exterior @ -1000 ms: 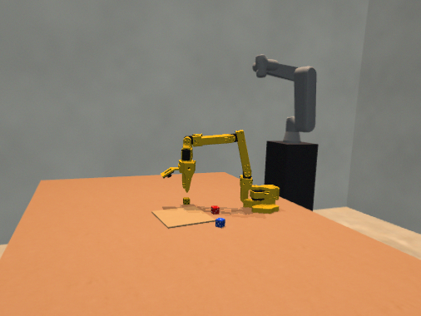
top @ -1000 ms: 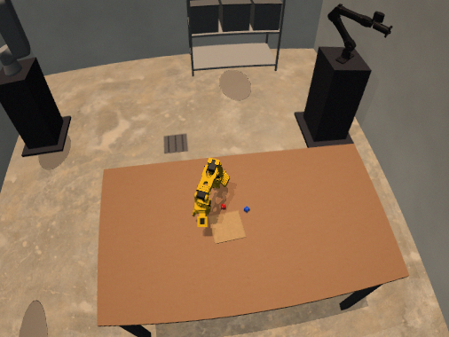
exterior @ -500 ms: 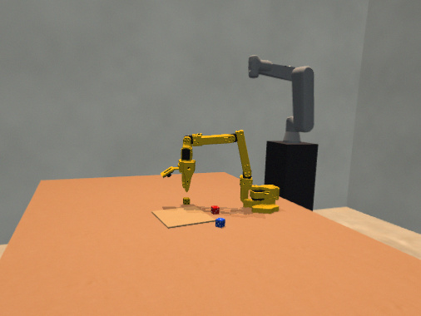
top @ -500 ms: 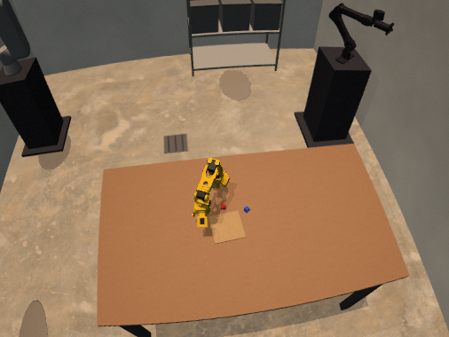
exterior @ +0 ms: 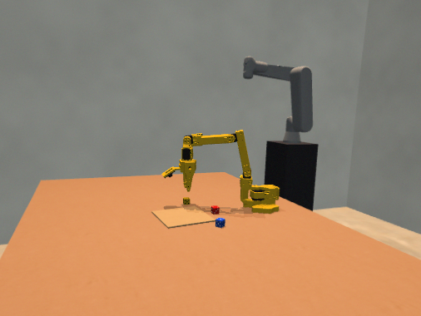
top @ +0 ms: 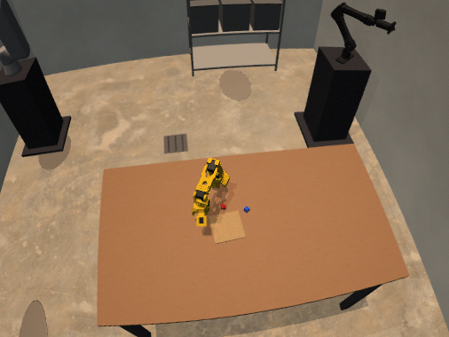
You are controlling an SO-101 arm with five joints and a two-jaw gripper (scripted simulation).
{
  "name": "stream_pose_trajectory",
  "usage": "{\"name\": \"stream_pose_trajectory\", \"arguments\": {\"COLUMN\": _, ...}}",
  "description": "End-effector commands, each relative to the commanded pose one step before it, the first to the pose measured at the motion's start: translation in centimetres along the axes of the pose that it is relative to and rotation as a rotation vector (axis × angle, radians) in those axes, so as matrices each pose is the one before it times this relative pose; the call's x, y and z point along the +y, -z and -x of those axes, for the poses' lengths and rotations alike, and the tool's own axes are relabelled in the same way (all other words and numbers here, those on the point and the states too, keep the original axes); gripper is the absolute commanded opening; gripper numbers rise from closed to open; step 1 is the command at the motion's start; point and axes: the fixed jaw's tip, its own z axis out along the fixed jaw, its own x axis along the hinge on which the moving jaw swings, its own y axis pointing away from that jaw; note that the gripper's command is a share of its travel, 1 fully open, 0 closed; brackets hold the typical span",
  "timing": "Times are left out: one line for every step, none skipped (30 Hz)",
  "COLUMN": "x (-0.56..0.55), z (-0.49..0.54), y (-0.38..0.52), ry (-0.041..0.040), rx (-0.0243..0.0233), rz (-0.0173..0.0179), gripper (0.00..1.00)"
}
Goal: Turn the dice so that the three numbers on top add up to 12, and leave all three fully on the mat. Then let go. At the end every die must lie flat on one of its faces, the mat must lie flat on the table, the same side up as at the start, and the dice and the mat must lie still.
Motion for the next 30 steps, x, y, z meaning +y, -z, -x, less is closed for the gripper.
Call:
{"name": "stream_pose_trajectory", "arguments": {"x": -0.356, "z": 0.4, "y": 0.9141, "ry": -0.00162, "rx": -0.04405, "rz": -0.01404, "gripper": 0.28}}
{"name": "stream_pose_trajectory", "arguments": {"x": 0.0, "z": 0.0, "y": 0.0, "ry": 0.0, "rx": 0.0, "rz": 0.0, "gripper": 0.28}}
{"name": "stream_pose_trajectory", "arguments": {"x": 0.0, "z": 0.0, "y": 0.0, "ry": 0.0, "rx": 0.0, "rz": 0.0, "gripper": 0.28}}
{"name": "stream_pose_trajectory", "arguments": {"x": 0.0, "z": 0.0, "y": 0.0, "ry": 0.0, "rx": 0.0, "rz": 0.0, "gripper": 0.28}}
{"name": "stream_pose_trajectory", "arguments": {"x": 0.0, "z": 0.0, "y": 0.0, "ry": 0.0, "rx": 0.0, "rz": 0.0, "gripper": 0.28}}
{"name": "stream_pose_trajectory", "arguments": {"x": 0.0, "z": 0.0, "y": -0.0006, "ry": -0.00001, "rx": -0.00001, "rz": 0.00001, "gripper": 0.28}}
{"name": "stream_pose_trajectory", "arguments": {"x": 0.0, "z": 0.0, "y": -0.003, "ry": 0.0, "rx": 0.0, "rz": 0.0, "gripper": 0.28}}
{"name": "stream_pose_trajectory", "arguments": {"x": 0.0, "z": 0.001, "y": -0.0091, "ry": 0.0, "rx": 0.0, "rz": 0.0, "gripper": 0.28}}
{"name": "stream_pose_trajectory", "arguments": {"x": -0.001, "z": 0.002, "y": -0.0157, "ry": 0.0, "rx": 0.0, "rz": 0.0, "gripper": 0.28}}
{"name": "stream_pose_trajectory", "arguments": {"x": -0.001, "z": 0.004, "y": -0.0248, "ry": 0.0, "rx": 0.0, "rz": 0.0, "gripper": 0.28}}
{"name": "stream_pose_trajectory", "arguments": {"x": -0.002, "z": 0.005, "y": -0.035, "ry": 0.0, "rx": 0.0, "rz": 0.0, "gripper": 0.28}}
{"name": "stream_pose_trajectory", "arguments": {"x": -0.002, "z": 0.006, "y": -0.0465, "ry": 0.0, "rx": 0.0, "rz": 0.0, "gripper": 0.28}}
{"name": "stream_pose_trajectory", "arguments": {"x": -0.002, "z": 0.008, "y": -0.0592, "ry": 0.0, "rx": 0.0, "rz": 0.0, "gripper": 0.28}}
{"name": "stream_pose_trajectory", "arguments": {"x": -0.003, "z": 0.009, "y": -0.0719, "ry": 0.0, "rx": 0.0, "rz": 0.0, "gripper": 0.28}}
{"name": "stream_pose_trajectory", "arguments": {"x": -0.004, "z": 0.01, "y": -0.0845, "ry": 0.0, "rx": 0.0, "rz": 0.0, "gripper": 0.28}}
{"name": "stream_pose_trajectory", "arguments": {"x": -0.004, "z": 0.011, "y": -0.0984, "ry": 0.0, "rx": 0.0, "rz": 0.0, "gripper": 0.28}}
{"name": "stream_pose_trajectory", "arguments": {"x": -0.004, "z": 0.012, "y": -0.1104, "ry": 0.0, "rx": 0.0, "rz": 0.0, "gripper": 0.28}}
{"name": "stream_pose_trajectory", "arguments": {"x": -0.004, "z": 0.013, "y": -0.1231, "ry": 0.0, "rx": 0.0, "rz": 0.0, "gripper": 0.28}}
{"name": "stream_pose_trajectory", "arguments": {"x": -0.004, "z": 0.013, "y": -0.1345, "ry": 0.0, "rx": 0.0, "rz": 0.0, "gripper": 0.28}}
{"name": "stream_pose_trajectory", "arguments": {"x": -0.005, "z": 0.013, "y": -0.1459, "ry": 0.0, "rx": 0.0, "rz": 0.0, "gripper": 0.28}}
{"name": "stream_pose_trajectory", "arguments": {"x": 0.0, "z": 0.0, "y": 0.0, "ry": 0.0, "rx": 0.0, "rz": 0.0, "gripper": 0.28}}
{"name": "stream_pose_trajectory", "arguments": {"x": 0.0, "z": 0.0, "y": 0.0, "ry": 0.0, "rx": 0.0, "rz": 0.0, "gripper": 0.28}}
{"name": "stream_pose_trajectory", "arguments": {"x": -0.005, "z": 0.012, "y": -0.1558, "ry": 0.0, "rx": 0.0, "rz": -0.00002, "gripper": 0.28}}
{"name": "stream_pose_trajectory", "arguments": {"x": -0.004, "z": 0.011, "y": -0.1642, "ry": 0.0, "rx": 0.0, "rz": 0.0, "gripper": 0.28}}
{"name": "stream_pose_trajectory", "arguments": {"x": -0.003, "z": 0.01, "y": -0.1719, "ry": 0.0, "rx": 0.0, "rz": 0.0, "gripper": 0.28}}
{"name": "stream_pose_trajectory", "arguments": {"x": -0.003, "z": 0.009, "y": -0.1785, "ry": 0.0, "rx": 0.0, "rz": 0.0, "gripper": 0.28}}
{"name": "stream_pose_trajectory", "arguments": {"x": -0.003, "z": 0.007, "y": -0.1839, "ry": 0.0, "rx": 0.0, "rz": 0.0, "gripper": 0.28}}
{"name": "stream_pose_trajectory", "arguments": {"x": -0.002, "z": 0.005, "y": -0.1868, "ry": 0.0, "rx": 0.0, "rz": 0.0, "gripper": 0.28}}
{"name": "stream_pose_trajectory", "arguments": {"x": -0.001, "z": 0.003, "y": -0.1886, "ry": 0.0, "rx": 0.0, "rz": 0.0, "gripper": 0.28}}
{"name": "stream_pose_trajectory", "arguments": {"x": -0.001, "z": 0.001, "y": -0.1897, "ry": 0.0, "rx": 0.0, "rz": 0.0, "gripper": 0.28}}
